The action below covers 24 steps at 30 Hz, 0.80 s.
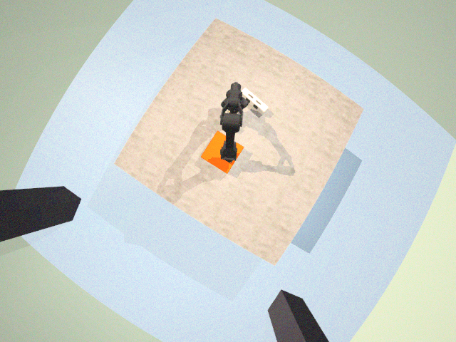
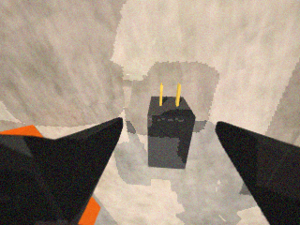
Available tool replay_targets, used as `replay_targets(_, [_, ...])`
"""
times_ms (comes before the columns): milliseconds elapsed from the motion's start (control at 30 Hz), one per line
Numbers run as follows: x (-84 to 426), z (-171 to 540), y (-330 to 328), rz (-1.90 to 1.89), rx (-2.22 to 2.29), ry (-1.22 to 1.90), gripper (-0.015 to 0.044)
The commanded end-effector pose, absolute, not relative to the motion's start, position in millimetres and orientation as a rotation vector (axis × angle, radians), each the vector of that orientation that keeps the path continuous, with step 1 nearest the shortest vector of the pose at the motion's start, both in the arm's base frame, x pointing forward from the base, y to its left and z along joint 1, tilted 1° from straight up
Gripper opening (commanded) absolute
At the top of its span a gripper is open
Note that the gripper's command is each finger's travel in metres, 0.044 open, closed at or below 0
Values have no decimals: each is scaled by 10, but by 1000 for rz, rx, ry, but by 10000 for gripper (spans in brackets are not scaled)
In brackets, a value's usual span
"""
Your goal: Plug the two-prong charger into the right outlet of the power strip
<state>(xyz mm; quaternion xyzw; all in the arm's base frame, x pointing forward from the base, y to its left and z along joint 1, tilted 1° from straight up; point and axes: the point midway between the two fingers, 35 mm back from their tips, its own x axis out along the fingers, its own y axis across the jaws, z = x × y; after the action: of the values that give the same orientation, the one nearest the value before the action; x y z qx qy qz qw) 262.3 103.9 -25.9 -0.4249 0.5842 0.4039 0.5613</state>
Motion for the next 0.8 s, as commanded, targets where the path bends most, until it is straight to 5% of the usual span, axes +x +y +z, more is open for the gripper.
replay_targets(0, [2623, -259, 1039, 951, -1001, 1376, 414])
replay_targets(333, [2623, -259, 1039, 951, -1001, 1376, 151])
replay_targets(567, [2623, -259, 1039, 951, -1001, 1376, 105])
replay_targets(700, [2628, -183, 1037, 951, -1002, 1377, 0])
replay_targets(767, [2628, -101, 1033, 951, -1002, 1379, 0])
